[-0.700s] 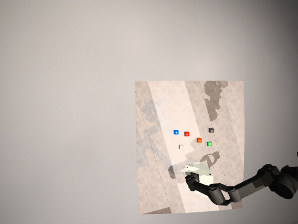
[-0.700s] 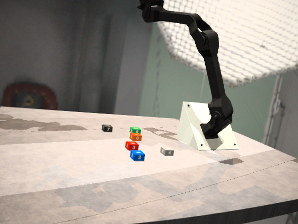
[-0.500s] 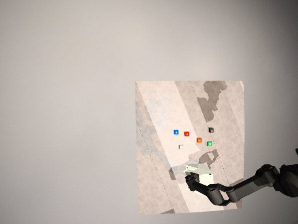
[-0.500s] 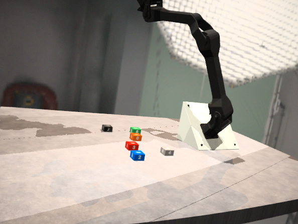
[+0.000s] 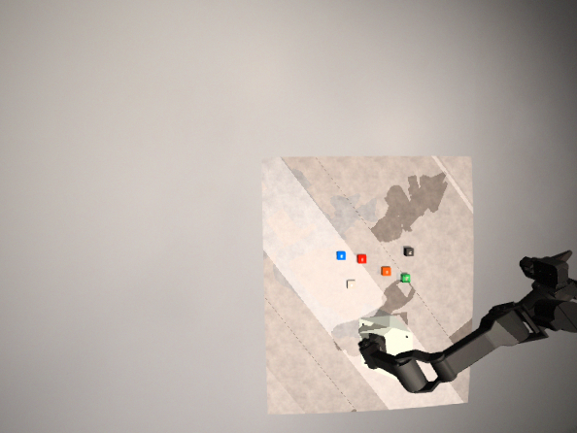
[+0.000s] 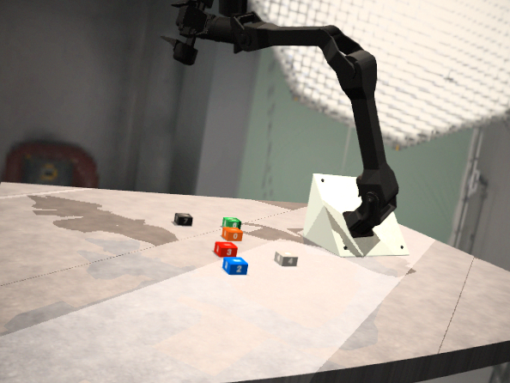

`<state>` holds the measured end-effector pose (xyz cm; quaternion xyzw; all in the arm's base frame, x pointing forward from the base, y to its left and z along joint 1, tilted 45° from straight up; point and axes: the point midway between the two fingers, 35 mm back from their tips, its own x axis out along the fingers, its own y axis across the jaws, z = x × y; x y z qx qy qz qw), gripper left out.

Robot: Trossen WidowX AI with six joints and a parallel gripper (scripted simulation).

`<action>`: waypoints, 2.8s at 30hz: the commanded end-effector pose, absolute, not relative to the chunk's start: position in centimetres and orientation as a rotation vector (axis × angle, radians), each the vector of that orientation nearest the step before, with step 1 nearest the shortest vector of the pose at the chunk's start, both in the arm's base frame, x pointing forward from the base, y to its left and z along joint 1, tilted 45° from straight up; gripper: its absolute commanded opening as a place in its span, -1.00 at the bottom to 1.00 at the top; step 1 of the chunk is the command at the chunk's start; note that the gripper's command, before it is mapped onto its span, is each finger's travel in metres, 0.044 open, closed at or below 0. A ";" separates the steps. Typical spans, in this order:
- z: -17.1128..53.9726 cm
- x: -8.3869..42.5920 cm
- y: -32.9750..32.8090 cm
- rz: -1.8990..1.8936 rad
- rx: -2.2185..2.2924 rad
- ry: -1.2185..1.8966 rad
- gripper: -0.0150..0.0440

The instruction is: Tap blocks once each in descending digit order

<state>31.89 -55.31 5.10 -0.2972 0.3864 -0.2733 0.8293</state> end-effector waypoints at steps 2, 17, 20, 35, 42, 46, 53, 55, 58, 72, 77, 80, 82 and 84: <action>-1.3 31.2 -48.4 -0.311 -0.364 0.998 0.86; -6.1 25.6 -29.9 0.223 0.268 1.317 0.86; -5.3 24.1 -26.2 0.324 0.410 1.372 0.86; -2.5 21.7 -20.0 0.496 0.682 1.463 0.86; -2.5 21.7 -20.0 0.496 0.682 1.463 0.86; -2.5 21.7 -20.0 0.496 0.682 1.463 0.86; -2.5 21.7 -20.0 0.496 0.682 1.463 0.86; -1.6 22.6 -19.2 0.495 0.682 1.463 0.86; 2.2 25.6 -15.4 0.498 0.684 1.462 0.86; 3.1 26.2 -14.4 0.501 0.686 1.461 0.86; 3.1 26.2 -14.4 0.501 0.686 1.461 0.86; 3.1 26.2 -14.4 0.501 0.686 1.461 0.86; 3.1 26.2 -14.4 0.501 0.686 1.461 0.86; 3.1 26.2 -14.4 0.501 0.686 1.461 0.86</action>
